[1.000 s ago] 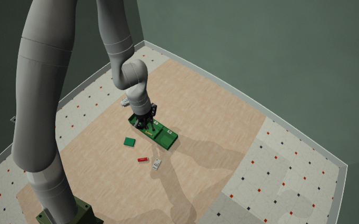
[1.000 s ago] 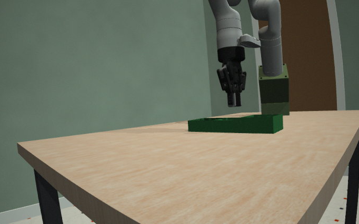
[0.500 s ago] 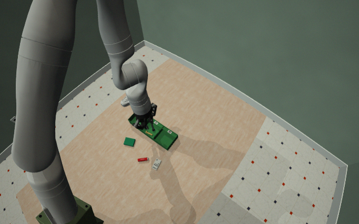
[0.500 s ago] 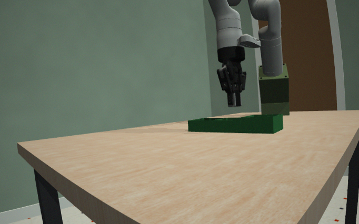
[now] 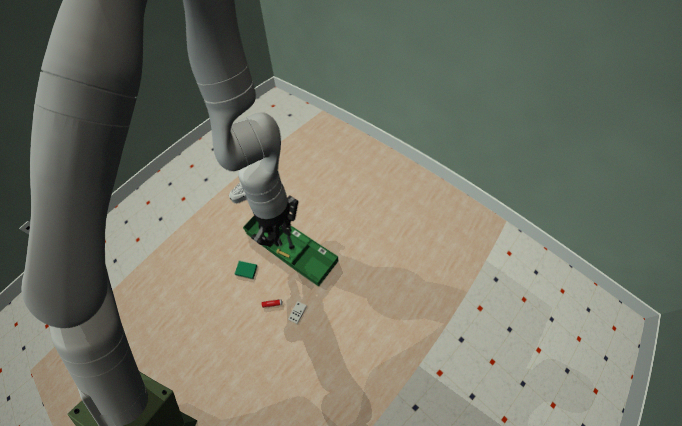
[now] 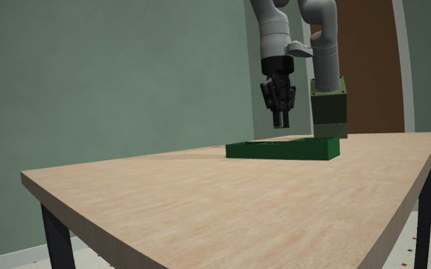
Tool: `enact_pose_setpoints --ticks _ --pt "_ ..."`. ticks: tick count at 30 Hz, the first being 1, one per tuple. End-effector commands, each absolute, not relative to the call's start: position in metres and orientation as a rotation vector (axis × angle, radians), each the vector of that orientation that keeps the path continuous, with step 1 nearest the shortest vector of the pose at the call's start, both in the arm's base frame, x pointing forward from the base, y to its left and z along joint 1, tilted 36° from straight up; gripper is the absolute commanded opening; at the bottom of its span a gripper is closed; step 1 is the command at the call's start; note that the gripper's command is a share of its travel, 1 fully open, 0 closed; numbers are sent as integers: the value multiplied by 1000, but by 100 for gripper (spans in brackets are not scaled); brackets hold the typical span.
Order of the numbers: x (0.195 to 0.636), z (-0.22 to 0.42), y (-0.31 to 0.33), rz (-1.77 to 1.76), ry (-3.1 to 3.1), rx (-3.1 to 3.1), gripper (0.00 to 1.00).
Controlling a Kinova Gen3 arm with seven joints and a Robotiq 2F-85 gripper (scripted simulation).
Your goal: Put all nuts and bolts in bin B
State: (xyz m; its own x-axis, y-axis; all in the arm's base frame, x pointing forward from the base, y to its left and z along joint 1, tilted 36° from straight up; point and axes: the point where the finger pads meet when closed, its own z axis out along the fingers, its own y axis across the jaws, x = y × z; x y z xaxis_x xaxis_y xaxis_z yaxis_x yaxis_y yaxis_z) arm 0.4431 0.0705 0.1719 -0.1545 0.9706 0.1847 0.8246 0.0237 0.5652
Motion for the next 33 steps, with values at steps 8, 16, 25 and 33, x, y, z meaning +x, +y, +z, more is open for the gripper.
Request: enact_pose_setpoints --ticks 8,16,25,33 --pt "445 173 67 832 2047 1854 30" --pt "443 176 66 832 2047 1854 100" --pt "423 205 58 832 2047 1854 100" --pt "410 224 52 832 2047 1854 100"
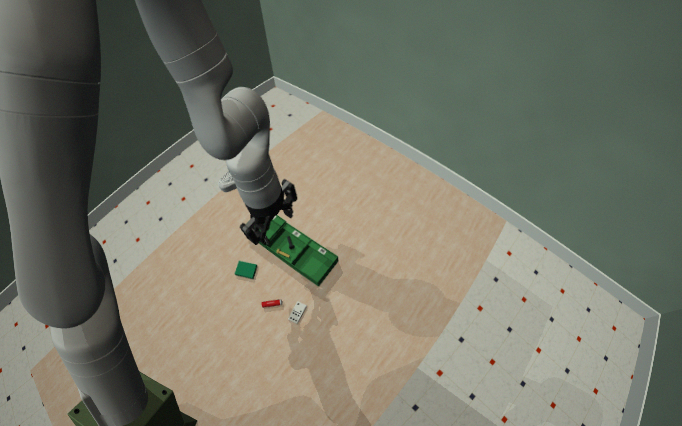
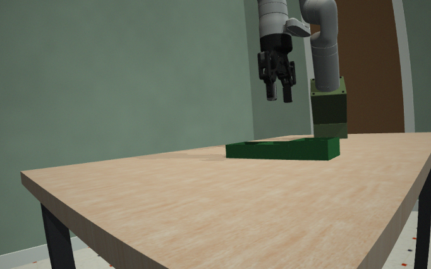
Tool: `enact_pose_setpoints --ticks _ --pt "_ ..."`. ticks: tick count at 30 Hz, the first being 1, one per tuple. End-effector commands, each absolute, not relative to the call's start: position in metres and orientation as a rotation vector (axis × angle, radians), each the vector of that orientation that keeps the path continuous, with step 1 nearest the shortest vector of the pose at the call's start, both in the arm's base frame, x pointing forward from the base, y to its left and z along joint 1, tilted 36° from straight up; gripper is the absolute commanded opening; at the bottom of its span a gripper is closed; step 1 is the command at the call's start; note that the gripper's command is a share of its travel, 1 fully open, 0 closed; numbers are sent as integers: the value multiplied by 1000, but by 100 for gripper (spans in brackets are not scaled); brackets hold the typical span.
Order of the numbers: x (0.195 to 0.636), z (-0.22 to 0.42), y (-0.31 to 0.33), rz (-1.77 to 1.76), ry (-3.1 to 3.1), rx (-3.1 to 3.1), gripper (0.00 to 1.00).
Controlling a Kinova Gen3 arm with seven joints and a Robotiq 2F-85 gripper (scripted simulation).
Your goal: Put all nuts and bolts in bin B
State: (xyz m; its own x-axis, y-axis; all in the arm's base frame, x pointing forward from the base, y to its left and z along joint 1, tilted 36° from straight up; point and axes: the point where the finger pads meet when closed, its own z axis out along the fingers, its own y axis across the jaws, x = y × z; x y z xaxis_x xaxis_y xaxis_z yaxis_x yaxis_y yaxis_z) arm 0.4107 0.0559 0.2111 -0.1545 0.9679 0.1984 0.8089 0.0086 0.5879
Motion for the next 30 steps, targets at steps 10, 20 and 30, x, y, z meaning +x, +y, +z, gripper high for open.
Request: enact_pose_setpoints --ticks 10,20,30 --pt "388 256 42 832 2047 1854 100" --pt "371 282 35 832 2047 1854 100" --pt "370 283 35 832 2047 1854 100"
